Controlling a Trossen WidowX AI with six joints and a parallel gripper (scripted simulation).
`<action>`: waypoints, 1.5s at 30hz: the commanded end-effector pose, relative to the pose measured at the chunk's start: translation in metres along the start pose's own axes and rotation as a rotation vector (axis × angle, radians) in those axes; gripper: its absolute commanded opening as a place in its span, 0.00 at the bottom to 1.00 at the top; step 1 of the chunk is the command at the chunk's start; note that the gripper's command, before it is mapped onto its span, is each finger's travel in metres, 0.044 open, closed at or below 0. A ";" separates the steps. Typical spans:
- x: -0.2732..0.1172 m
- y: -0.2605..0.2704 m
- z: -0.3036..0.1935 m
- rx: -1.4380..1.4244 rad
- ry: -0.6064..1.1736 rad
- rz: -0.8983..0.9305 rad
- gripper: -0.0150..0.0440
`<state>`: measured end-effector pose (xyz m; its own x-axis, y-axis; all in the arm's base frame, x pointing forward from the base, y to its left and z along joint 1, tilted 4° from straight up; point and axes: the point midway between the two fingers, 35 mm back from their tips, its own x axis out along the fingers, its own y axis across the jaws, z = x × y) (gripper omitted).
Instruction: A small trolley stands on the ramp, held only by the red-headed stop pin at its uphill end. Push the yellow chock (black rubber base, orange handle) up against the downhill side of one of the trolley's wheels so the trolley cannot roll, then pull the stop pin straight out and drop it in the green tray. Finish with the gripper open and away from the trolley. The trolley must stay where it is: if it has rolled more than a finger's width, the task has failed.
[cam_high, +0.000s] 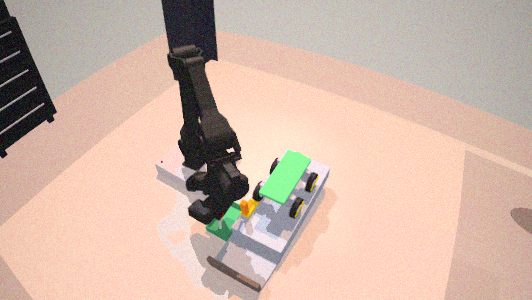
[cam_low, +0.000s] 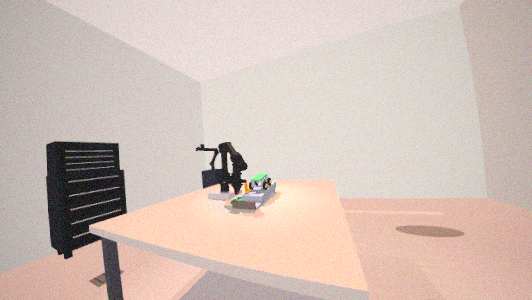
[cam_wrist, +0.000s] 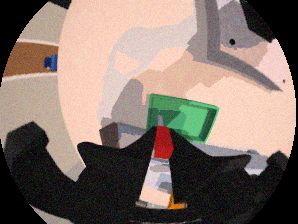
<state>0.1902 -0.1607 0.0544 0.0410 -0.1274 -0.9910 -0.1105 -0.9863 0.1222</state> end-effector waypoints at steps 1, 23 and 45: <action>0.007 0.003 0.001 -0.002 -0.005 0.004 0.25; 0.008 -0.012 0.001 -0.002 -0.005 0.002 0.58; 0.013 -0.028 0.000 -0.002 -0.004 0.001 0.58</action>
<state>0.1937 -0.1368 0.0390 0.0380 -0.1236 -0.9916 -0.1069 -0.9871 0.1190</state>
